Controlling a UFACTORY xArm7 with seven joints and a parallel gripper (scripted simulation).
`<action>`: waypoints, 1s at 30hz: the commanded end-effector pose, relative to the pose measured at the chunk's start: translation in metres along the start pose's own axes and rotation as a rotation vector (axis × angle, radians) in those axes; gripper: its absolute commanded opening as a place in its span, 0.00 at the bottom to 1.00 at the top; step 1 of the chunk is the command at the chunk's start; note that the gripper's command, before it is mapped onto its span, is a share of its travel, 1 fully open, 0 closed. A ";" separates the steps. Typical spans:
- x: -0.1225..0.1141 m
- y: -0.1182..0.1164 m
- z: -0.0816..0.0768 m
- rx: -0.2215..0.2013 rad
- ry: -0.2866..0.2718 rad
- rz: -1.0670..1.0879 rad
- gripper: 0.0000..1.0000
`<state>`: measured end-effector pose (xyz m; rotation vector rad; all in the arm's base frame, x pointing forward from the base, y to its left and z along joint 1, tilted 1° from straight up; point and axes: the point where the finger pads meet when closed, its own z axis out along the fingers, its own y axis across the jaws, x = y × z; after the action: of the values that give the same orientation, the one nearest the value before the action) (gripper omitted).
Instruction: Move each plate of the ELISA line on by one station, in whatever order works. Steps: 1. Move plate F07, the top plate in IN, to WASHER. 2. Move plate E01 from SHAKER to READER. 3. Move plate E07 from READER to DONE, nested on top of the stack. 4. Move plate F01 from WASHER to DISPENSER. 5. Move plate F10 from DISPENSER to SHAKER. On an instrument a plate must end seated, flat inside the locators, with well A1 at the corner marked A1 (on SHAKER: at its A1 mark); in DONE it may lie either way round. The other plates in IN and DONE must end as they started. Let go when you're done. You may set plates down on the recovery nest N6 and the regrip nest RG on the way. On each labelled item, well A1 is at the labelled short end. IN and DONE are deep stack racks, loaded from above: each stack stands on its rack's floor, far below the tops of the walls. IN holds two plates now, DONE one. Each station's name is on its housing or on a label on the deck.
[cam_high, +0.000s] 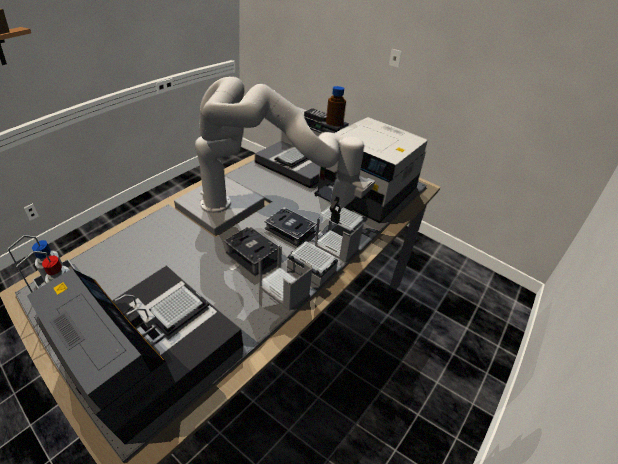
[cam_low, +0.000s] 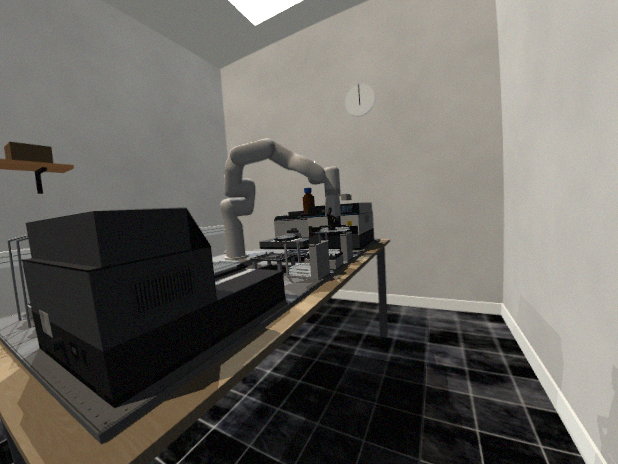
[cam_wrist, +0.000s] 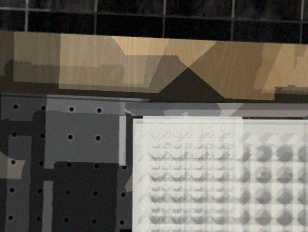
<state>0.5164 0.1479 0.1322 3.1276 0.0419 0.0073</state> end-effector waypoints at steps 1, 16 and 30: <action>0.001 0.000 -0.002 0.001 0.004 0.000 0.00; 0.001 0.000 0.003 0.001 0.004 0.000 0.00; 0.001 0.000 0.011 0.001 0.004 0.000 0.00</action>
<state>0.5163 0.1478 0.1218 3.1277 0.0420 0.0072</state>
